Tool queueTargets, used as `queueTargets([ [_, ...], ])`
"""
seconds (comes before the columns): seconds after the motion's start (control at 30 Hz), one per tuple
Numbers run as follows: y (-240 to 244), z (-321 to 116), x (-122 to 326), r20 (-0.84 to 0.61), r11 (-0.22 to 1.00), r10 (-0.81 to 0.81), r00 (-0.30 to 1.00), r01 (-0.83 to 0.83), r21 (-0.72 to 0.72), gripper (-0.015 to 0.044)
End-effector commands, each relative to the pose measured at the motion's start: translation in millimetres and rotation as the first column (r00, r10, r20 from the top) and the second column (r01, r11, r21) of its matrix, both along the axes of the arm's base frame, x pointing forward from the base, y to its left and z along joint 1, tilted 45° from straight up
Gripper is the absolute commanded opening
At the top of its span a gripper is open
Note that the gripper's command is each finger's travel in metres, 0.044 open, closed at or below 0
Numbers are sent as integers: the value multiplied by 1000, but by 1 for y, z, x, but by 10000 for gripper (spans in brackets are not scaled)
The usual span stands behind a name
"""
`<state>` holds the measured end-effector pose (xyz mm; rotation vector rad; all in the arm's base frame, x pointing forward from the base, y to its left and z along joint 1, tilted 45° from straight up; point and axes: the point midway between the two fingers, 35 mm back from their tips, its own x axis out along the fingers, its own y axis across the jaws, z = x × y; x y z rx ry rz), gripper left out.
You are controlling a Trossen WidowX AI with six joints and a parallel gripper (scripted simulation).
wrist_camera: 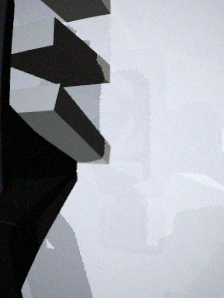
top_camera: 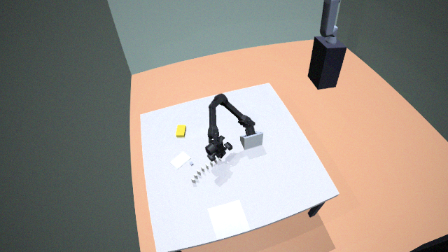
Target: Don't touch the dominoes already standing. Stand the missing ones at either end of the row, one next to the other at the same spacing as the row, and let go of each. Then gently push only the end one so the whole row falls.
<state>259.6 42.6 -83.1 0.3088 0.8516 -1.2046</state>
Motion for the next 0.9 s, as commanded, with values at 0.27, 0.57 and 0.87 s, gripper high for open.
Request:
queueTargets([
  [0.27,47,34,17,-9,1000,7,1000,-7,0,0],
  [0.57,50,37,18,-2,1000,4,1000,-4,-2,0],
  [0.87,50,37,18,-2,1000,4,1000,-4,-2,0],
])
